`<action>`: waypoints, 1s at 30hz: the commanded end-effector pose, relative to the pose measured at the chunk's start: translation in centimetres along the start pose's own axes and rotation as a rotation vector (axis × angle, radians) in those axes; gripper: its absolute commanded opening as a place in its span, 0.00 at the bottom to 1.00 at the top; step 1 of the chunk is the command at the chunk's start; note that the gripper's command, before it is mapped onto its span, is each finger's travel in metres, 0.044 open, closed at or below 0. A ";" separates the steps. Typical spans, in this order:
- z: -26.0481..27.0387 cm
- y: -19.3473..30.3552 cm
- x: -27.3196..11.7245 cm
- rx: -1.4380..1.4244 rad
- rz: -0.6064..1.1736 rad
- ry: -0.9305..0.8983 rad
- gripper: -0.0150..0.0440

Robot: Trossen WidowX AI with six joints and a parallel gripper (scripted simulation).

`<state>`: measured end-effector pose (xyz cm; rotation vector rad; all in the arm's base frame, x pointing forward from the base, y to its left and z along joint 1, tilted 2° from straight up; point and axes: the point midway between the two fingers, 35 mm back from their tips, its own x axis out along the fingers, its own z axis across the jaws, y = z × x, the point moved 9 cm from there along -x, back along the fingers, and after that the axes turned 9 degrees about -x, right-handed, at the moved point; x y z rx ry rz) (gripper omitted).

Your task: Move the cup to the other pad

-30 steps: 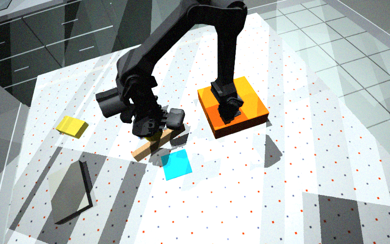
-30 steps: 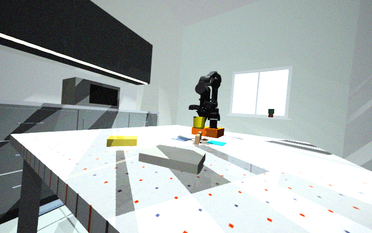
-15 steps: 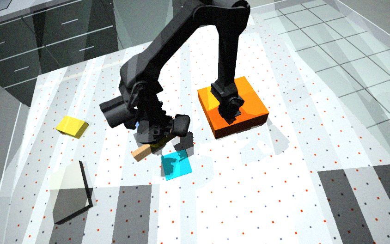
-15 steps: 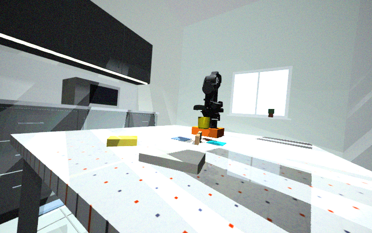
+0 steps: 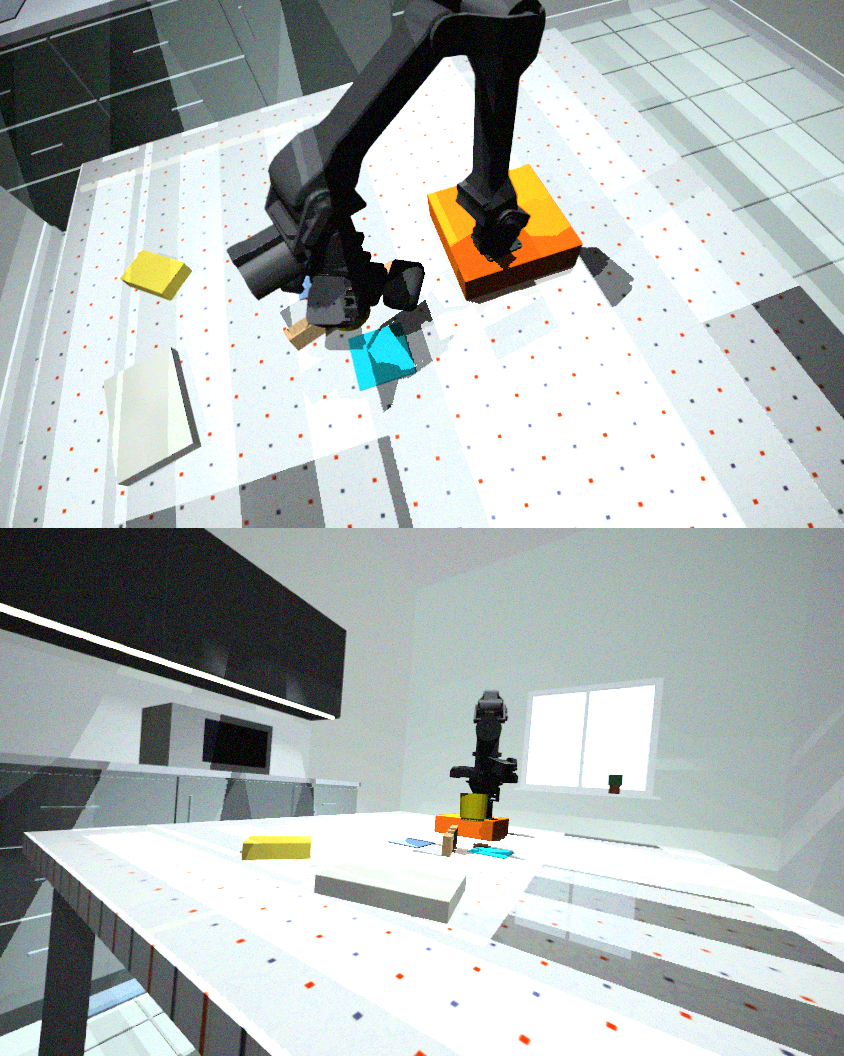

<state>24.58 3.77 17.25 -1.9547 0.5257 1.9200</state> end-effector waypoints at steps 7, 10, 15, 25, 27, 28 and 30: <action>1.3 -1.3 0.0 0.003 0.001 -0.003 0.25; 1.7 -1.7 0.0 0.003 0.000 -0.004 0.25; 2.3 -2.3 -0.1 0.003 0.000 -0.004 0.25; 3.7 -3.5 -0.1 0.003 -0.001 -0.005 0.25; 3.7 -3.5 0.0 0.003 -0.001 -0.005 0.25; 3.7 -3.5 0.0 0.003 -0.001 -0.005 0.25; 3.7 -3.5 0.2 0.003 -0.001 -0.005 0.25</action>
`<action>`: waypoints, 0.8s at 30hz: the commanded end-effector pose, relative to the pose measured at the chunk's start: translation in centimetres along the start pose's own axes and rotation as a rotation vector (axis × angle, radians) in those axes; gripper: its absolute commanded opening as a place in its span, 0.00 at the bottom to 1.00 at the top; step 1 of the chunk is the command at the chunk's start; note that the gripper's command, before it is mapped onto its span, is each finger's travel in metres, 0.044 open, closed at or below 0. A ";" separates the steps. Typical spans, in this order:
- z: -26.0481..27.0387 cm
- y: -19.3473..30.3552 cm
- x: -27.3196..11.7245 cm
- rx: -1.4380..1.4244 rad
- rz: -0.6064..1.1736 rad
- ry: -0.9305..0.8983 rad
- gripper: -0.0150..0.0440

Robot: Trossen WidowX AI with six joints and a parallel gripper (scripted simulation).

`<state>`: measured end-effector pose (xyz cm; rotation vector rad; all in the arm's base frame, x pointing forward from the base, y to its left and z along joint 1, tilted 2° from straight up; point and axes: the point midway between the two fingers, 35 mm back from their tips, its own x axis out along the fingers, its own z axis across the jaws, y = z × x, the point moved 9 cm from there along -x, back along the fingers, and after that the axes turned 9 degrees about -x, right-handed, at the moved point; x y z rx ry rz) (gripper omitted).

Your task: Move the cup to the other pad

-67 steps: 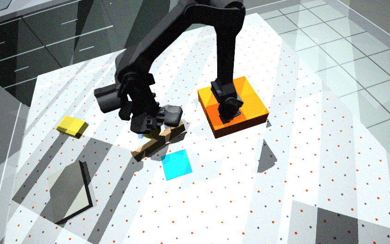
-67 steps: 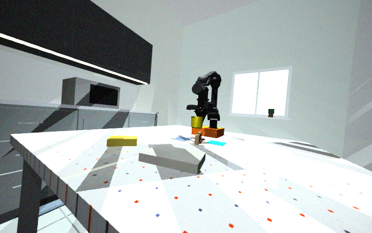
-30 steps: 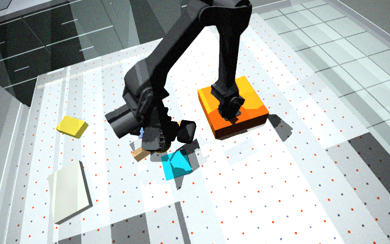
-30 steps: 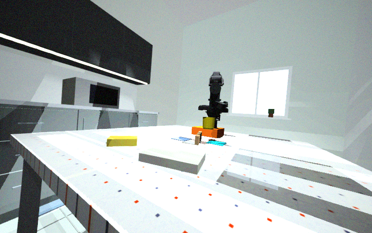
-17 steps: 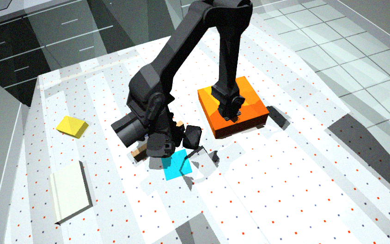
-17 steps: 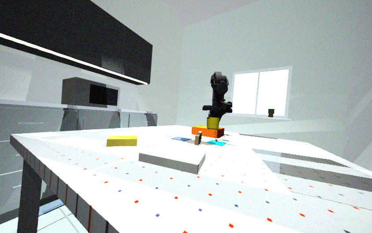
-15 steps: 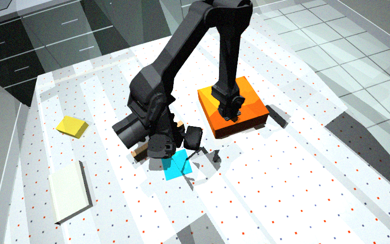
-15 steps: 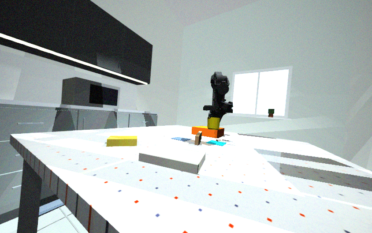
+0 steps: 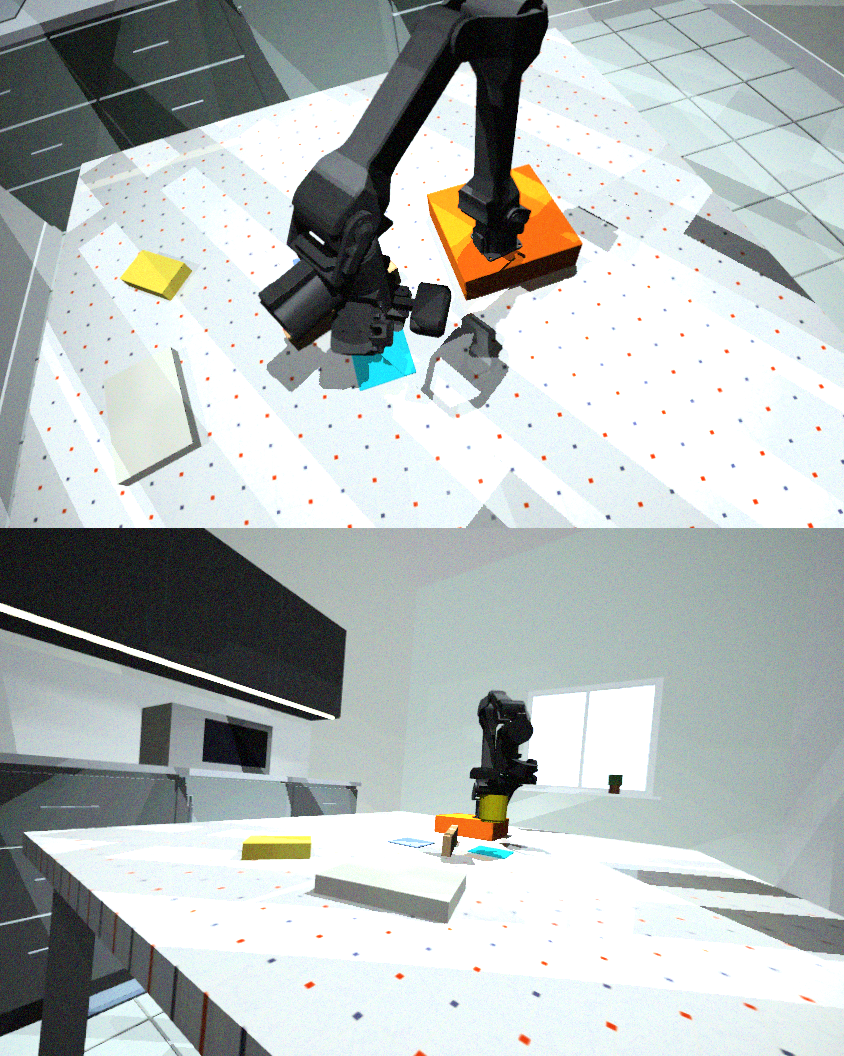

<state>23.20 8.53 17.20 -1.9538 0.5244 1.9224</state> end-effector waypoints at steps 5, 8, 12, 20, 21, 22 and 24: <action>0.1 -0.1 1.0 0.005 -0.002 -0.004 0.25; 0.1 -0.2 1.4 0.005 -0.002 -0.004 0.25; 0.1 -0.2 2.0 0.005 -0.002 -0.004 0.25; 0.1 -0.3 3.1 0.005 -0.002 -0.004 0.25; 0.1 -0.3 3.3 0.005 -0.002 -0.004 0.25; 0.1 -0.3 3.4 0.005 -0.002 -0.004 0.25; 0.1 -0.3 3.7 0.005 -0.002 -0.004 0.25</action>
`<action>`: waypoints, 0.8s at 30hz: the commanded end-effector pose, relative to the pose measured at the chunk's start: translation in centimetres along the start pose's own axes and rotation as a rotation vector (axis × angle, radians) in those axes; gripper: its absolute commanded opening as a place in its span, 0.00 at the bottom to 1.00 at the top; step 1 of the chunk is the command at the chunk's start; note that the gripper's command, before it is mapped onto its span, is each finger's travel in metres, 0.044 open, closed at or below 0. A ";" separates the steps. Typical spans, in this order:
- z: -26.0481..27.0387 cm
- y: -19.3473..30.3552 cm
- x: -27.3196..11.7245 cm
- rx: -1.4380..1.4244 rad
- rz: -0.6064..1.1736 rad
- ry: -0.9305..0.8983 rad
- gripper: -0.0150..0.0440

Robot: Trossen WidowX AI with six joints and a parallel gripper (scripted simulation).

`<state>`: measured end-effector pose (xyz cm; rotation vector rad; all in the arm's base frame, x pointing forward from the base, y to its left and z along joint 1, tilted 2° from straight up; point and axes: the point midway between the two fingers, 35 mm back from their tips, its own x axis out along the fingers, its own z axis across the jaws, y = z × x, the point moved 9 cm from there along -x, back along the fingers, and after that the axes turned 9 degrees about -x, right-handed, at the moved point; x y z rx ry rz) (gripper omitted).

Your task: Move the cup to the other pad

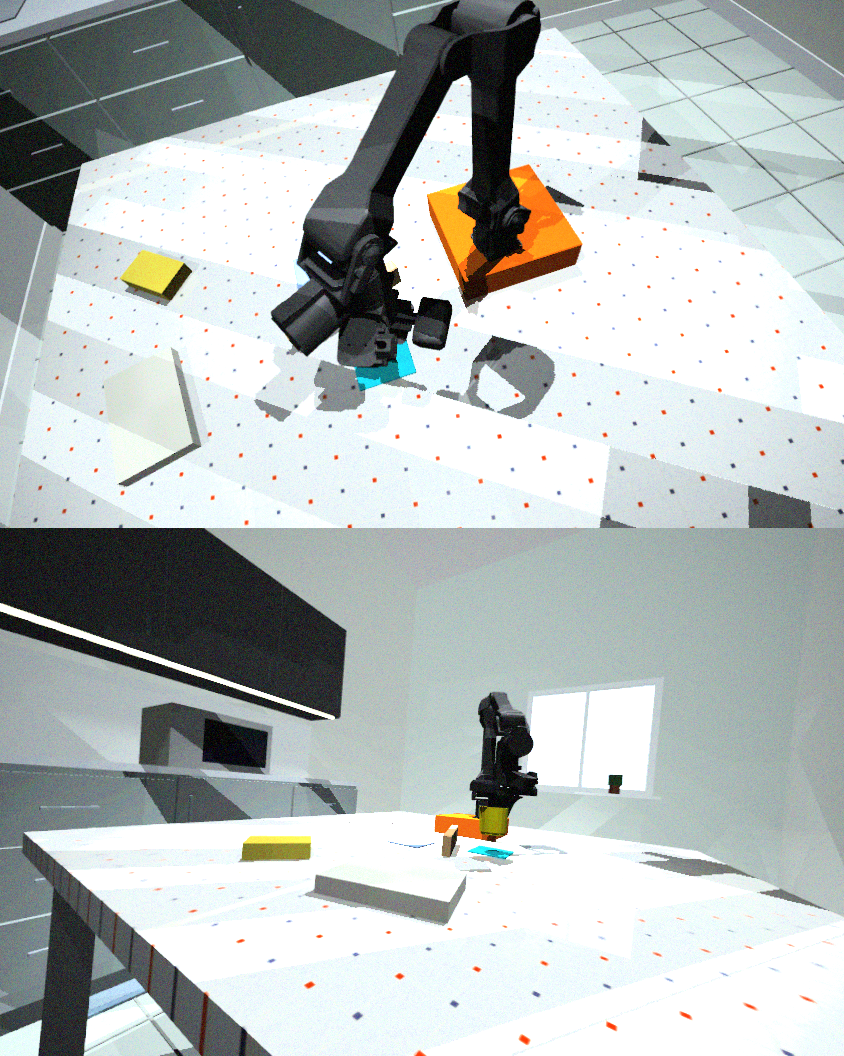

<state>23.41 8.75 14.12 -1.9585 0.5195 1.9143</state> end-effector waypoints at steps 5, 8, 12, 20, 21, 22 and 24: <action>0.2 0.0 1.4 0.004 0.004 -0.009 0.25; 0.2 0.0 1.9 0.004 0.004 -0.009 0.25; 0.2 0.0 2.5 0.004 0.004 -0.009 0.25; 0.4 0.1 3.6 0.004 0.005 -0.009 0.25; 0.4 0.1 3.7 0.004 0.005 -0.009 0.25; 0.4 0.1 3.9 0.004 0.005 -0.009 0.25; 0.4 0.1 4.0 0.004 0.005 -0.009 0.25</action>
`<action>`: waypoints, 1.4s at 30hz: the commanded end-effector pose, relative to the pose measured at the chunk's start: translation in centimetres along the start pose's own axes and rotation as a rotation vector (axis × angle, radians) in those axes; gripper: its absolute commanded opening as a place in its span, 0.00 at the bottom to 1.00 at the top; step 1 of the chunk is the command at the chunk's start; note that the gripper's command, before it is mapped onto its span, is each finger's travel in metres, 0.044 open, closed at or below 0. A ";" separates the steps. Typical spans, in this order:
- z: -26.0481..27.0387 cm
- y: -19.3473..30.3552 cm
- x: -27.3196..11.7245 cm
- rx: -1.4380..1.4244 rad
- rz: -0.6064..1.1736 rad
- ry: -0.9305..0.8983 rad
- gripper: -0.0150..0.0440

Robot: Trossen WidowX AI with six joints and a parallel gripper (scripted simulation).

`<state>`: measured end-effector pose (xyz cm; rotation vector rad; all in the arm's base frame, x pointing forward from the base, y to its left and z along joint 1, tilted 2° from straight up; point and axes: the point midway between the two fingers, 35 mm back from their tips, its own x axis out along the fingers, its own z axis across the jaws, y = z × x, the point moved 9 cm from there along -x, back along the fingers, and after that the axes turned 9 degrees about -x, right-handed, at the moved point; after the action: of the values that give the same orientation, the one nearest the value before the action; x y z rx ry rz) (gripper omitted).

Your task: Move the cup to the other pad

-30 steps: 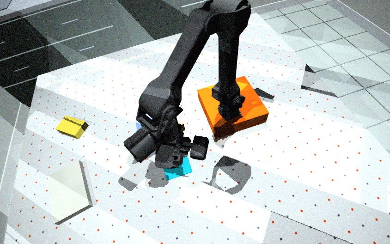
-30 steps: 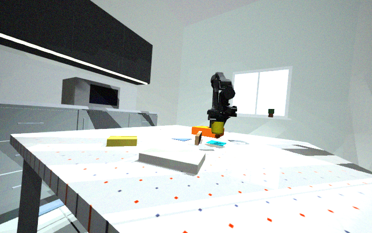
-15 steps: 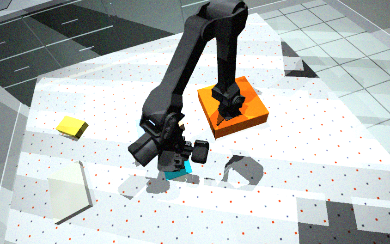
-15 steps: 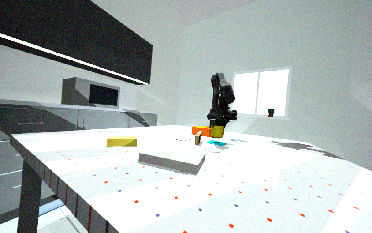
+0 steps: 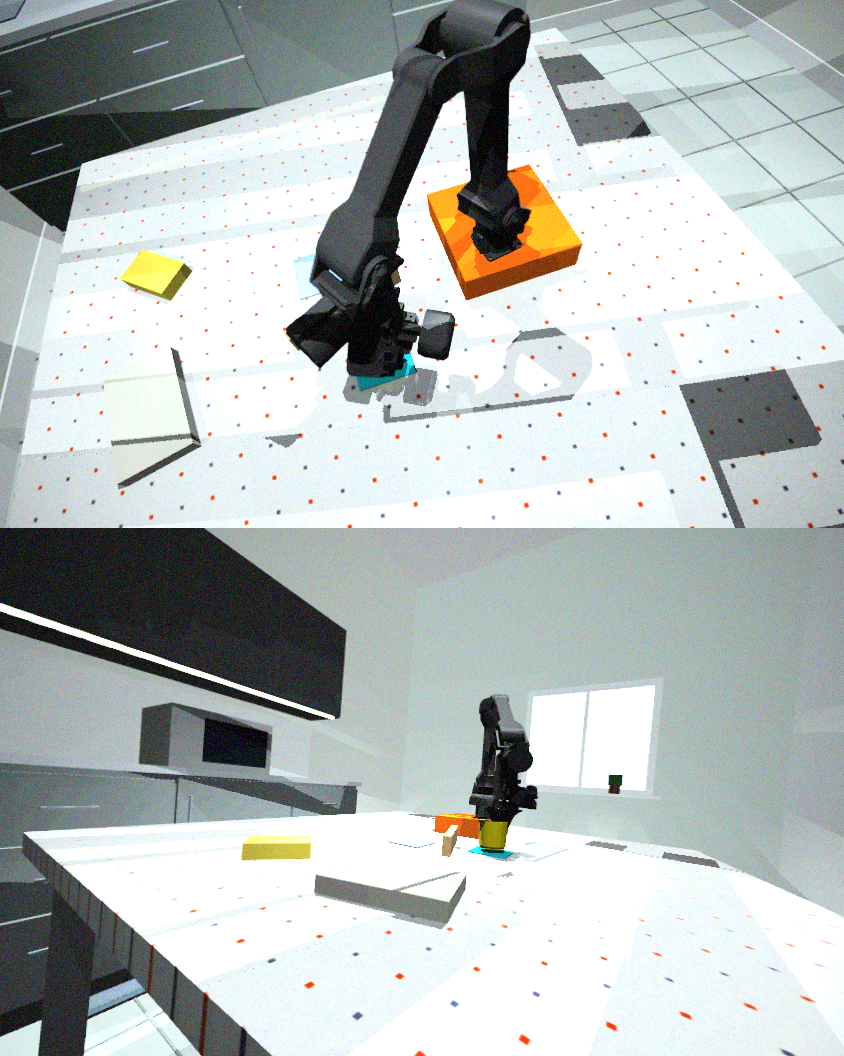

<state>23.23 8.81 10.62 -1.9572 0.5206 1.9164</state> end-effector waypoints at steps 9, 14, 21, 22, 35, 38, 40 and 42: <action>0.0 0.0 0.2 0.000 0.002 -0.001 0.25; 0.0 0.0 0.2 0.000 0.002 -0.001 0.25; 0.0 0.0 0.2 0.000 0.002 -0.001 0.50; 0.0 0.0 0.2 0.000 0.002 -0.001 0.50; 0.0 0.0 -0.9 0.001 0.002 -0.003 0.50; 0.0 0.0 -1.4 0.001 0.002 -0.003 0.50; 0.0 0.0 -1.7 0.002 0.002 -0.004 0.50; 0.0 0.0 -2.1 0.002 0.002 -0.004 0.50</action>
<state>23.10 8.76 11.92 -1.9476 0.5311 1.9336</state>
